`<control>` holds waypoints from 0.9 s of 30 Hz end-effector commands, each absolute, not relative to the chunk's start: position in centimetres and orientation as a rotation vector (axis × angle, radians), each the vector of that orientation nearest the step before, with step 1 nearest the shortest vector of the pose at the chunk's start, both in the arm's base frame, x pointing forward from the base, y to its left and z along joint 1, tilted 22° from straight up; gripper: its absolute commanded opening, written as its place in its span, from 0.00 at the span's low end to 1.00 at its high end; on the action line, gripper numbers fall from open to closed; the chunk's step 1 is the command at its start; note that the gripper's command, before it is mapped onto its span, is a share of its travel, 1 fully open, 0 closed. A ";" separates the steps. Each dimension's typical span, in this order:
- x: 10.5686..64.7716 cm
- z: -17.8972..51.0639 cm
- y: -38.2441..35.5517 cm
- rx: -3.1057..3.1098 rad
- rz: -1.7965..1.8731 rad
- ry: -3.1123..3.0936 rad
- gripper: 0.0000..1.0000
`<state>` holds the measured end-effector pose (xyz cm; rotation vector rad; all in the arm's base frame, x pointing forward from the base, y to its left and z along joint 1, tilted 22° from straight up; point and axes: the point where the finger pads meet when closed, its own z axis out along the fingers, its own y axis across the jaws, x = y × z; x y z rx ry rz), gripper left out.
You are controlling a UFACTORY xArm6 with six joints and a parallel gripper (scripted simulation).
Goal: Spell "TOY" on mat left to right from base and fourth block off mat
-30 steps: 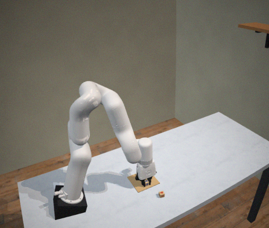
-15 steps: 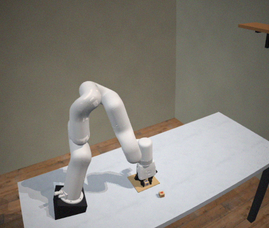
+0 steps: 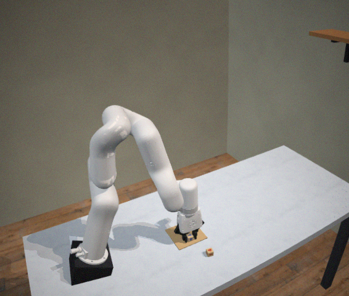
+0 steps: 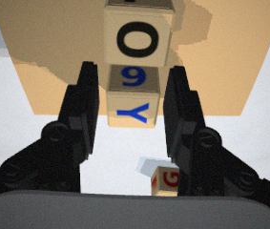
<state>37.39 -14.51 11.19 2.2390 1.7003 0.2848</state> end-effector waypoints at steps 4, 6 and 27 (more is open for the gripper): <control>36.8 13.3 -14.3 2.236 0.287 1.698 0.42; 36.4 14.2 -14.1 2.236 0.287 1.698 0.42; 34.4 19.5 -13.4 2.236 0.287 1.698 1.00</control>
